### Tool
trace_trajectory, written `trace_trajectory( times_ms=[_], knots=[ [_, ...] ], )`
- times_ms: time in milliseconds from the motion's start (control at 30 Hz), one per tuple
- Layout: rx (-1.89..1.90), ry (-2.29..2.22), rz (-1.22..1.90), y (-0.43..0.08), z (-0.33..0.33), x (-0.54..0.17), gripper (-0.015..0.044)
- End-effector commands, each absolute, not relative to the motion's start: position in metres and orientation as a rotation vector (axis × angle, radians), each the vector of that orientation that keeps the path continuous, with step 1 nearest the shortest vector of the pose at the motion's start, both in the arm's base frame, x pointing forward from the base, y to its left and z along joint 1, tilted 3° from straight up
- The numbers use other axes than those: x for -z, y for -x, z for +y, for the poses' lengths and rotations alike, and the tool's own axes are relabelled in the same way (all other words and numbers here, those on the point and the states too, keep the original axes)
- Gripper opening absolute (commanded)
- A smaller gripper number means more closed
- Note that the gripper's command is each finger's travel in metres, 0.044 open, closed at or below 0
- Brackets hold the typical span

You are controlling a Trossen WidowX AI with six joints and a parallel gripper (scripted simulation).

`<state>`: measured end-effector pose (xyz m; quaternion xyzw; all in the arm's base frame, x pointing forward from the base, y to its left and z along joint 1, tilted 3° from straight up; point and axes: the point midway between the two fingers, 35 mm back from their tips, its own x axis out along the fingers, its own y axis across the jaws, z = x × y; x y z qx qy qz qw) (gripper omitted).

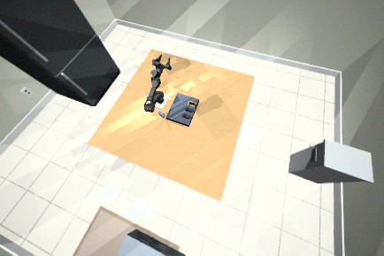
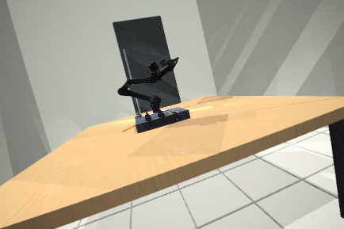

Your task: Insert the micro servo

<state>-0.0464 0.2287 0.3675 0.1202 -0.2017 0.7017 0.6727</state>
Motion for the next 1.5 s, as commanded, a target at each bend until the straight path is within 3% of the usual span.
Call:
trace_trajectory(
  times_ms=[0,733,1467],
  knots=[
    [-1.507,-0.163,-0.444,0.028,0.242,-0.359,0.0440],
    [-1.006,0.370,-0.169,-0.128,0.253,-0.290,0.0440],
    [-0.517,0.630,0.376,-0.256,0.130,-0.211,0.0440]
  ],
)
